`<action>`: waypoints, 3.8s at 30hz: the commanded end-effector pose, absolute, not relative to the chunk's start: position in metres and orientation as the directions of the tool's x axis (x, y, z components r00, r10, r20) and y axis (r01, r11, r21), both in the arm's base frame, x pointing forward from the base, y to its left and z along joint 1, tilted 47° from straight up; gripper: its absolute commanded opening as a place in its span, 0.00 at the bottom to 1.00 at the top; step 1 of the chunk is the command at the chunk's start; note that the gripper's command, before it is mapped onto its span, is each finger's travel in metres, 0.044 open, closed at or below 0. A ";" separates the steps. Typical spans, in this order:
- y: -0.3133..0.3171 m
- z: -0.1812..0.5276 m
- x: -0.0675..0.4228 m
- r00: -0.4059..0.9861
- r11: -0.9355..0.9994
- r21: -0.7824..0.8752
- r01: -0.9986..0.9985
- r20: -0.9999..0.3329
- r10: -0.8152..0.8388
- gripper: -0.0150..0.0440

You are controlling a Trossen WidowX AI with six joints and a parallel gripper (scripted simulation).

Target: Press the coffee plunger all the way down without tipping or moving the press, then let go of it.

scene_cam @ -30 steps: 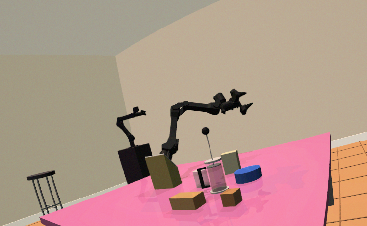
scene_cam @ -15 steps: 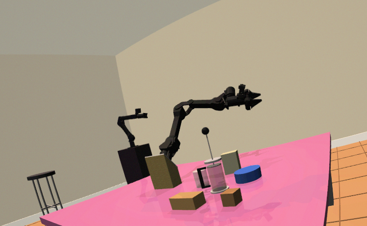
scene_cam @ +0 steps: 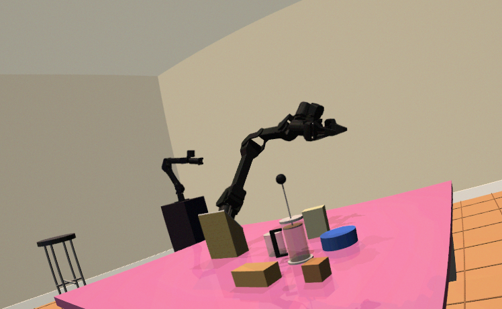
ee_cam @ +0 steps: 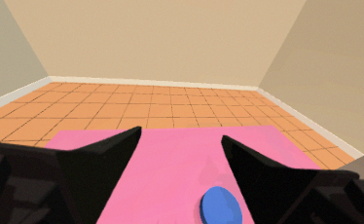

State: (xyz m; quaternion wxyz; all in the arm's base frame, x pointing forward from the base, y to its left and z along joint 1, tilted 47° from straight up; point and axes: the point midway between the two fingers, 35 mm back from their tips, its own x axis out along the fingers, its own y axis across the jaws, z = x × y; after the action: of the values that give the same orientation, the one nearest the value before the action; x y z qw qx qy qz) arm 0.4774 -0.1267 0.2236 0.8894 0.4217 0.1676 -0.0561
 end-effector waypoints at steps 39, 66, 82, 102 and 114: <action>-0.232 -0.005 0.320 0.793 0.607 0.658 0.447 -0.605 0.072 1.00; -0.229 -0.022 0.341 0.794 0.606 0.659 0.446 -0.603 0.072 0.60; -0.228 -0.024 0.341 0.794 0.606 0.659 0.446 -0.604 0.072 0.46; -0.206 -0.049 0.347 0.793 0.607 0.658 0.447 -0.605 0.072 0.46; -0.193 -0.063 0.350 0.793 0.606 0.658 0.447 -0.605 0.073 0.46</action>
State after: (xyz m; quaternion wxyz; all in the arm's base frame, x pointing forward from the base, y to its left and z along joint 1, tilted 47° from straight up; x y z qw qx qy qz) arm 0.3539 -0.2126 -0.0455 0.8569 0.4175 0.2783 -0.1186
